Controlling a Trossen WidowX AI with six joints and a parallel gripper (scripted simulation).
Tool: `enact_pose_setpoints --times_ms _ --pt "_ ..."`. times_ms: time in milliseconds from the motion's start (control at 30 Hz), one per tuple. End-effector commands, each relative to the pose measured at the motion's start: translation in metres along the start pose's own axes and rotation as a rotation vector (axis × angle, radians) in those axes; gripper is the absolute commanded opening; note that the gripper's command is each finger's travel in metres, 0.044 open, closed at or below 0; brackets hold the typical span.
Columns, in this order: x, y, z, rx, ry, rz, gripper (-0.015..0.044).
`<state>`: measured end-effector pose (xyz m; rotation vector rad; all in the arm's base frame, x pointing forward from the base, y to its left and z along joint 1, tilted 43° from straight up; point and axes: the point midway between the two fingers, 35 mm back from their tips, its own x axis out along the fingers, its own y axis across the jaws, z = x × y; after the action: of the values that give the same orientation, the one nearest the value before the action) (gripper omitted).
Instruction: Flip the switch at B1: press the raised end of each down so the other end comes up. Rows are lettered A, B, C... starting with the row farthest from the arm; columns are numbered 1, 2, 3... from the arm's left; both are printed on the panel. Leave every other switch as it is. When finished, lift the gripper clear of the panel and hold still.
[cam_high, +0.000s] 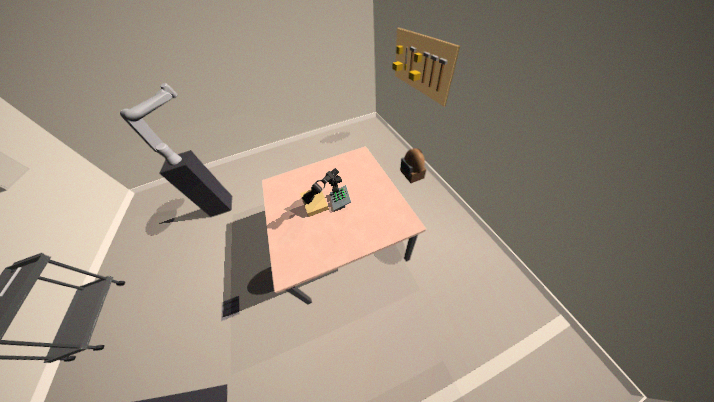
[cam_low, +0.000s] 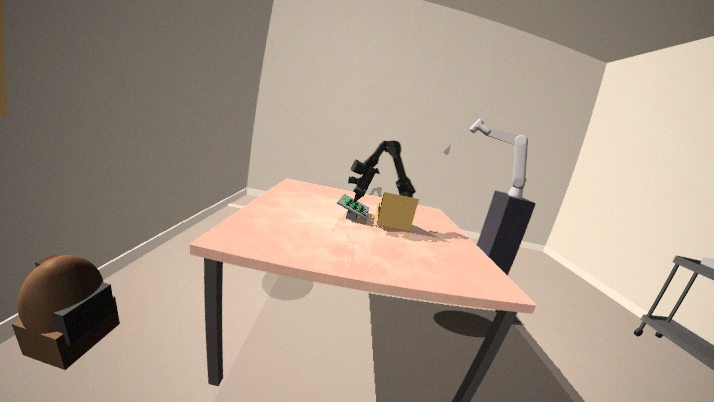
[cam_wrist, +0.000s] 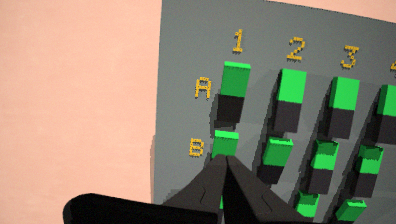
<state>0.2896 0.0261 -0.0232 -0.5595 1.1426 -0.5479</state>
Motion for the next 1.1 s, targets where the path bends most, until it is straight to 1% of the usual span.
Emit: enact_pose_setpoints --times_ms 0,333,1067 --pt "0.005 -0.001 -0.002 -0.006 0.003 -0.006 0.0000" --pt "0.018 -0.001 -0.001 -0.006 0.003 -0.006 0.0000" --pt "0.019 -0.001 -0.001 -0.006 0.003 -0.006 0.0000"
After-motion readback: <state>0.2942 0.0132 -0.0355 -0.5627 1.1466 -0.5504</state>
